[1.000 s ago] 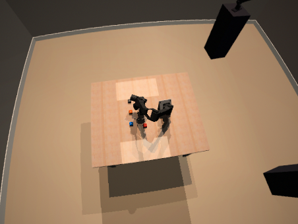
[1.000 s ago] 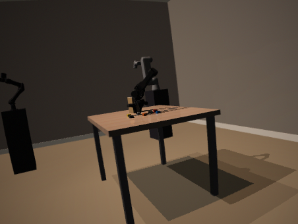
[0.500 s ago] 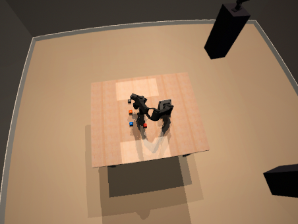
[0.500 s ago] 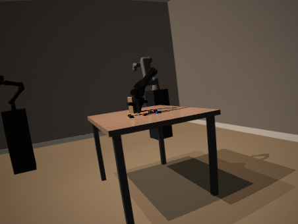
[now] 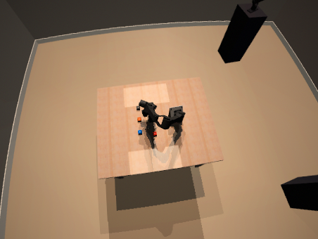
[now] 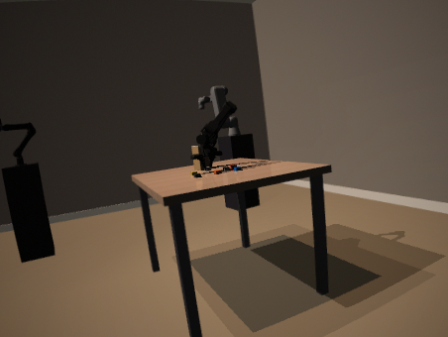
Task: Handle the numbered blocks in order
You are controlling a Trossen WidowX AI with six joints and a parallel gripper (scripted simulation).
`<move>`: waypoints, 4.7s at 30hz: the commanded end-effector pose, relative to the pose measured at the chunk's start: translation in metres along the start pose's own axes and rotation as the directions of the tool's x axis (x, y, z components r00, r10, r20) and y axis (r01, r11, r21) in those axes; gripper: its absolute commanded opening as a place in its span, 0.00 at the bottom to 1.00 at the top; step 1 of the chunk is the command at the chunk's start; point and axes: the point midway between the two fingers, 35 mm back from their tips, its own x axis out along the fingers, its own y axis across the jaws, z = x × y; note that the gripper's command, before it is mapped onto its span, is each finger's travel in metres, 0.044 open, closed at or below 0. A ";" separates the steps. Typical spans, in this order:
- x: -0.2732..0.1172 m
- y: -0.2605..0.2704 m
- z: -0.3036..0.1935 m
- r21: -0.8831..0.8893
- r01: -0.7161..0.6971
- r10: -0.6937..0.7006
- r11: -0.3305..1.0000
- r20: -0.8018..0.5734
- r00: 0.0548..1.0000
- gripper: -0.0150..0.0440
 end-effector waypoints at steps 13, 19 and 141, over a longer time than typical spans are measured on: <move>0.012 0.001 -0.001 0.006 -0.004 0.004 1.000 -0.004 1.000 0.46; 0.012 0.001 -0.001 0.006 -0.004 0.004 1.000 -0.004 1.000 0.59; 0.011 0.019 0.121 0.001 -0.005 0.005 1.000 0.001 1.000 0.46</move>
